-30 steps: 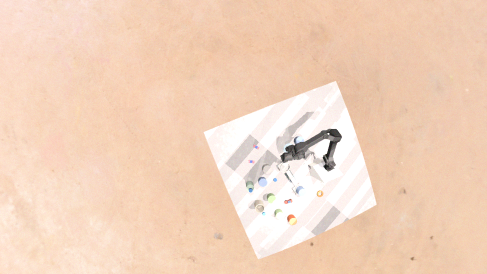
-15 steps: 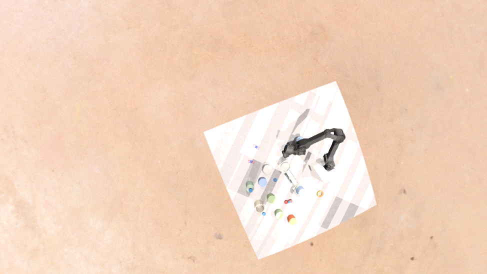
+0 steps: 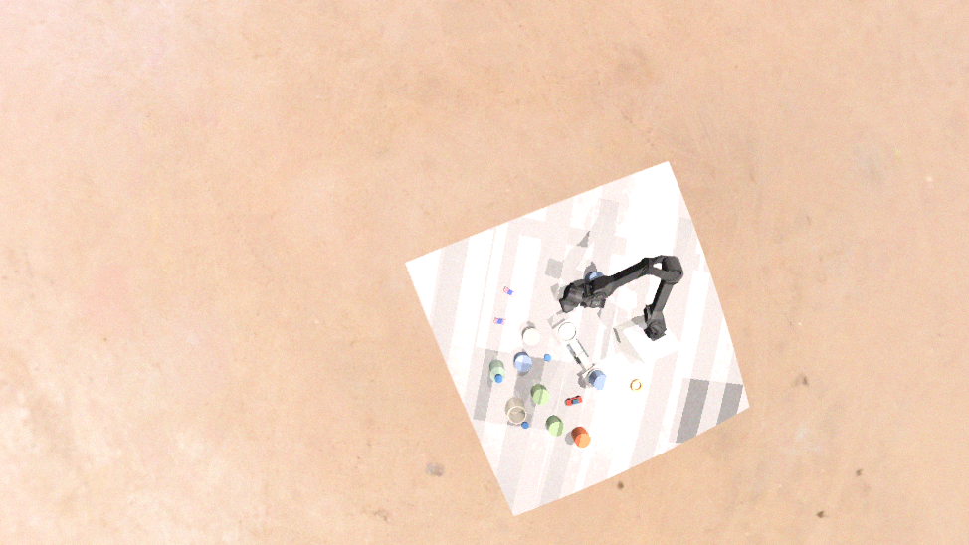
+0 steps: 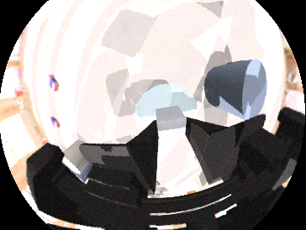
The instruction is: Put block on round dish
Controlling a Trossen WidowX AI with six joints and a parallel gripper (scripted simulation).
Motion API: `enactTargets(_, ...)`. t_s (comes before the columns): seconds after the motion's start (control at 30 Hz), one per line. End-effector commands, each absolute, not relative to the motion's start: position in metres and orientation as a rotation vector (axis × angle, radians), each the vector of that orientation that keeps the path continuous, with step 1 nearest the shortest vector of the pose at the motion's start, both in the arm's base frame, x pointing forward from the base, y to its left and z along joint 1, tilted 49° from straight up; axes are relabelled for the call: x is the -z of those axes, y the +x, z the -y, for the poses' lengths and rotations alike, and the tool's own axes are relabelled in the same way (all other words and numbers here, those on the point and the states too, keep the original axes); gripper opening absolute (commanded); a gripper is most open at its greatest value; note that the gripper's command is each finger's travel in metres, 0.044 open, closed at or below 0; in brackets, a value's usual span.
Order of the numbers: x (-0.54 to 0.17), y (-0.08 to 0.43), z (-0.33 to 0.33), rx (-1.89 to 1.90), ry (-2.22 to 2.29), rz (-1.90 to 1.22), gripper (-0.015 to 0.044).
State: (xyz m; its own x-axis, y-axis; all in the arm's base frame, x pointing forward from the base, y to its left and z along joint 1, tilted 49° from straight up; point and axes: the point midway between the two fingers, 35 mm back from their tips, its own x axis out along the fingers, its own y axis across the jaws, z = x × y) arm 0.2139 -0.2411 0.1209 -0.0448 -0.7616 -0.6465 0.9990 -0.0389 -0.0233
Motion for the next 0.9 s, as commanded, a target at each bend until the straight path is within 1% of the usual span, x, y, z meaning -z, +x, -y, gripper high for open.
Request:
enactTargets(0.0,-0.114,0.213,0.244,1.542,0.546,-0.574,0.0000)
enactTargets(0.13,-0.110,0.212,0.248,1.542,0.545,-0.574,0.0000)
enactTargets(0.7,-0.117,0.216,0.245,1.527,0.539,-0.576,0.0440)
enactTargets(0.87,-0.125,0.222,0.233,1.491,0.528,-0.605,0.0440)
